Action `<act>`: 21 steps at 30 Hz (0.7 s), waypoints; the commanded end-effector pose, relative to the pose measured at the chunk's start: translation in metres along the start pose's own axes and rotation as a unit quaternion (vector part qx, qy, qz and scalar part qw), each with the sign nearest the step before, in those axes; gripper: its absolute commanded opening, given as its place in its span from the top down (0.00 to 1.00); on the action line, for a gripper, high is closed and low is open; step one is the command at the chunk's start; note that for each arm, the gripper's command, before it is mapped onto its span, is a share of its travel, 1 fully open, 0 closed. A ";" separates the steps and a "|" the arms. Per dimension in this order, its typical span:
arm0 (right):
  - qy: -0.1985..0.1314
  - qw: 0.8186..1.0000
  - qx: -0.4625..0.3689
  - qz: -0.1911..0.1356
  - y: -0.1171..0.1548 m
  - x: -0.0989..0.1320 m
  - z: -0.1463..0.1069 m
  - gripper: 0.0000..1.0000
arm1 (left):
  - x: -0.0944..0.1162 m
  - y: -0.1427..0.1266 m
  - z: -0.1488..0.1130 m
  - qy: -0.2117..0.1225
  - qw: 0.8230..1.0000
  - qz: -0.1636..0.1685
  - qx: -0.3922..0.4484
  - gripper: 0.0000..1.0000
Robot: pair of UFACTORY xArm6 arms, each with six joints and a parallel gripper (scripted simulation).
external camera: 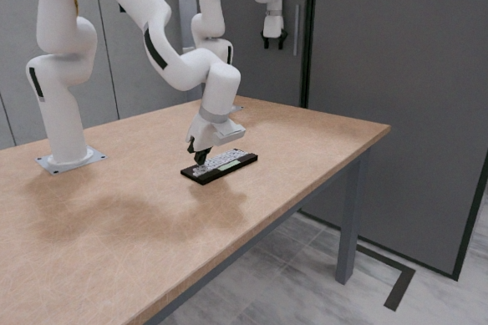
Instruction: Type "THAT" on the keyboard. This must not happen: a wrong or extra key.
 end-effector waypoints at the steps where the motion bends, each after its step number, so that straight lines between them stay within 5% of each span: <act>1: 0.002 1.000 0.000 0.000 0.000 0.000 0.001 1.00 | 0.002 0.000 0.001 0.002 1.000 0.000 0.000 0.00; 21: 0.002 1.000 0.000 0.000 0.000 -0.003 0.002 1.00 | 0.002 0.000 0.001 0.002 1.000 0.000 0.000 0.00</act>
Point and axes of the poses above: on each arm, the point where the finger pads meet when closed, its own x axis back along the fingers, its own y axis across the jaws, z = x × y, the point moved 3 cm from there along x, back along the fingers, and after that the axes turned 10 degrees about x, right-handed, at the moved point
